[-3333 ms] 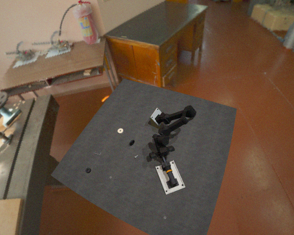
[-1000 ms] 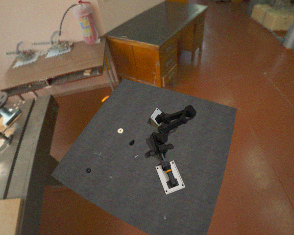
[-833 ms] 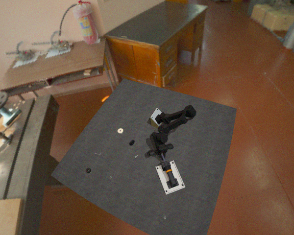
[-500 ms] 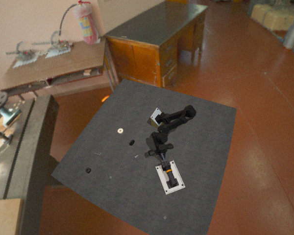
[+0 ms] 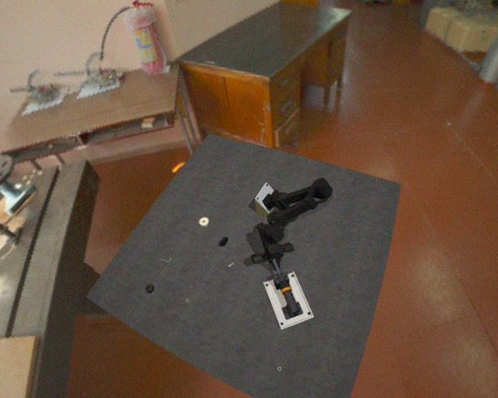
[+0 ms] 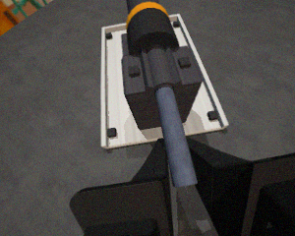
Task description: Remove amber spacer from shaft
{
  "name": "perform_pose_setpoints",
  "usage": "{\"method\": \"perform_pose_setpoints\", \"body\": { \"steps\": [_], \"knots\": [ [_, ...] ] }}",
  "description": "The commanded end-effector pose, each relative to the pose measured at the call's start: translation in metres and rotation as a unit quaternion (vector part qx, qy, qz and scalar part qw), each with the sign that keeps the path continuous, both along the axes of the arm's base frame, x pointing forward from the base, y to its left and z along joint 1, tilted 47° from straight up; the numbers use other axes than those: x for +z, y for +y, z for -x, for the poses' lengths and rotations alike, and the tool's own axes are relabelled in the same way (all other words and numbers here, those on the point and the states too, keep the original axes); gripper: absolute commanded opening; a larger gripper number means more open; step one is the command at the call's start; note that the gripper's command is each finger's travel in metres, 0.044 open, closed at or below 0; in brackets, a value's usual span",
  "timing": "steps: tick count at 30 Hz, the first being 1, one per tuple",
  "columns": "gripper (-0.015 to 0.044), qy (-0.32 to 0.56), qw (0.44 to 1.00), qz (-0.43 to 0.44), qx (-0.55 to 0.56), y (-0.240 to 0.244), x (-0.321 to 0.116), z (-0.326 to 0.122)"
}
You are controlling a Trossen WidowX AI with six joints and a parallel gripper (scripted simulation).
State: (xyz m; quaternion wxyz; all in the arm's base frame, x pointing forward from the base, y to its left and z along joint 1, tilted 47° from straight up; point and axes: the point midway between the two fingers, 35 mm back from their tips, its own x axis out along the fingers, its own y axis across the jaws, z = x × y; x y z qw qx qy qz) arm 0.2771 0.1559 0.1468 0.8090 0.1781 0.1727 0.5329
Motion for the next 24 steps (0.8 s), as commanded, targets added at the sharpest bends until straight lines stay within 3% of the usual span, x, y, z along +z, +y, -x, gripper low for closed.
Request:
{"method": "perform_pose_setpoints", "body": {
  "steps": [1, 24],
  "knots": [
    [0.0, -0.001, 1.0, 0.0, 0.002, -0.0005, -0.0004, 0.001],
    [0.0, -0.001, 1.0, 0.0, 0.002, -0.002, -0.0019, 0.0025]
  ]
}}
